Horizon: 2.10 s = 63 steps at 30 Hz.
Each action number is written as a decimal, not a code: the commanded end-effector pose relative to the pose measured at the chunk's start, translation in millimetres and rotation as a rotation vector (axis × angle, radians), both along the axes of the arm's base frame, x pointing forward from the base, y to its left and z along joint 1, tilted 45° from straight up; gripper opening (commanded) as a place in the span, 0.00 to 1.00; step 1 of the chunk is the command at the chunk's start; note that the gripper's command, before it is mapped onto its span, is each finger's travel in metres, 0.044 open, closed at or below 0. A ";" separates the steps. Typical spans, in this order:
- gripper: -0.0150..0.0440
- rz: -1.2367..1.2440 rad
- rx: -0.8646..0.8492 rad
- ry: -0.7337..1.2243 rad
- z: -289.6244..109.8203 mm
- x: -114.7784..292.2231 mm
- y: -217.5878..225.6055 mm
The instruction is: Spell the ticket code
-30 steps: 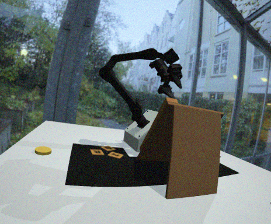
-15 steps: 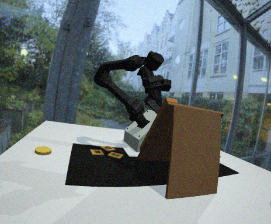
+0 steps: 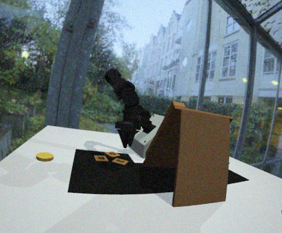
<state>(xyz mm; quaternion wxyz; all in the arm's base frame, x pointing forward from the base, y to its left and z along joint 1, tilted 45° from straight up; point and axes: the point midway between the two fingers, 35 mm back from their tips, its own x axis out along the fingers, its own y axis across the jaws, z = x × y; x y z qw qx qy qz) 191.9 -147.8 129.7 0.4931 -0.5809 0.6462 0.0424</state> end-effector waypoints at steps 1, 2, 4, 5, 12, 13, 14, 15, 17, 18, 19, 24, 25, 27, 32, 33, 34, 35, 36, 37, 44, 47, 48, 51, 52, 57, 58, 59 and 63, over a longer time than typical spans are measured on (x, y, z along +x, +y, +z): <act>0.83 -0.116 0.003 0.065 -16.3 -36.2 -23.3; 0.83 -0.134 0.004 0.073 -18.4 -41.6 -26.3; 0.83 -0.140 0.005 0.076 -19.0 -43.4 -27.2; 0.83 -0.140 0.005 0.076 -19.0 -43.4 -27.2; 0.83 -0.140 0.005 0.076 -19.6 -43.3 -26.7; 0.83 -0.140 0.005 0.076 -20.2 -43.2 -27.4; 0.83 -0.140 0.005 0.076 -21.4 -42.9 -28.7; 0.83 -0.140 0.006 0.076 -23.4 -42.6 -30.9; 0.83 -0.140 0.006 0.076 -28.5 -41.9 -36.5; 0.83 -0.140 0.006 0.076 -31.7 -41.7 -40.3; 0.83 -0.140 0.005 0.076 -35.6 -41.6 -44.7; 0.83 -0.140 0.003 0.077 -42.3 -41.9 -51.2; 0.83 -0.140 0.003 0.077 -42.3 -41.9 -51.2; 0.83 -0.140 0.003 0.077 -42.4 -41.9 -51.1; 0.83 -0.140 0.003 0.077 -42.5 -41.9 -51.0; 0.83 -0.140 0.003 0.077 -42.5 -41.9 -51.0; 0.83 -0.140 0.003 0.077 -42.7 -41.9 -51.2; 0.83 -0.140 0.003 0.077 -43.1 -41.9 -51.6; 0.83 -0.140 0.003 0.077 -43.6 -41.8 -52.1; 0.83 -0.140 0.003 0.077 -44.2 -41.8 -52.8; 0.83 -0.140 0.003 0.077 -51.7 -41.7 -60.4; 0.83 -0.140 0.002 0.077 -54.8 -41.9 -63.7; 0.83 -0.140 0.002 0.077 -55.4 -41.9 -64.3; 0.83 -0.140 0.002 0.077 -55.6 -41.9 -64.5; 0.83 -0.140 0.002 0.077 -55.6 -41.9 -64.5; 0.83 -0.140 0.002 0.077 -55.6 -41.9 -64.5; 0.83 -0.140 0.002 0.077 -55.6 -41.9 -64.5; 0.83 -0.140 0.002 0.077 -55.6 -41.9 -64.5; 0.83 -0.140 0.002 0.077 -55.6 -41.9 -64.5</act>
